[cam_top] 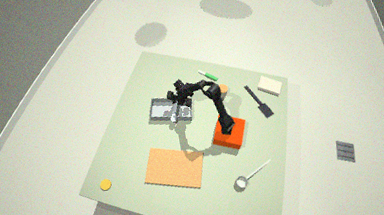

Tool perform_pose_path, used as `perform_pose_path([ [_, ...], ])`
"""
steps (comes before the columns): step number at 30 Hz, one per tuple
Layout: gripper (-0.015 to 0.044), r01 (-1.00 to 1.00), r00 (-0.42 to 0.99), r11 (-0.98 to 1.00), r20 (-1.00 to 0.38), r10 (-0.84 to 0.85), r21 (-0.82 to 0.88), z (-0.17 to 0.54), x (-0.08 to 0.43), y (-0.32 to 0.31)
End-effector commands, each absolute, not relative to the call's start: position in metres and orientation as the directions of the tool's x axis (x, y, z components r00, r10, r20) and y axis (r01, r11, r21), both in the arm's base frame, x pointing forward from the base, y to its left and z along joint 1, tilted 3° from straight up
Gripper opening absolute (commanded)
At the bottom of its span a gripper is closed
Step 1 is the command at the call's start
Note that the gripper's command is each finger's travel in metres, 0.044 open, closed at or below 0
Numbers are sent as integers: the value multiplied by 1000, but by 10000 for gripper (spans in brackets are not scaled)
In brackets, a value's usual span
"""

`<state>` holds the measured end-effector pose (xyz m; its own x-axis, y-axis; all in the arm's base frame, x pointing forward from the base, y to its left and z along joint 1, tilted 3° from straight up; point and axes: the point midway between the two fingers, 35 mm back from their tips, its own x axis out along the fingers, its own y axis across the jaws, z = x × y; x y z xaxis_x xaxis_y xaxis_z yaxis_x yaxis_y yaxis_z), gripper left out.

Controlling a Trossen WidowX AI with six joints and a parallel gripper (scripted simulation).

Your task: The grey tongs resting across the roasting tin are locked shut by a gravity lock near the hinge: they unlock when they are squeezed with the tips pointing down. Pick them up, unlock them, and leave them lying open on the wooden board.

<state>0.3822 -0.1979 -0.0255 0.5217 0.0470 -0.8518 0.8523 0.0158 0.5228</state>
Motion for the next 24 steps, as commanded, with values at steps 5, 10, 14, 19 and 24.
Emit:
perform_pose_path([
  [5,-150,853,520,15,-853,44,521,-9,383,-200],
  [10,-150,855,518,11,-855,42,519,48,382,-201],
  [14,-150,855,518,11,-855,42,518,51,381,-200],
  [19,-150,855,518,11,-855,42,518,51,381,-200],
  [24,-150,861,507,16,-861,42,508,51,382,-201],
])
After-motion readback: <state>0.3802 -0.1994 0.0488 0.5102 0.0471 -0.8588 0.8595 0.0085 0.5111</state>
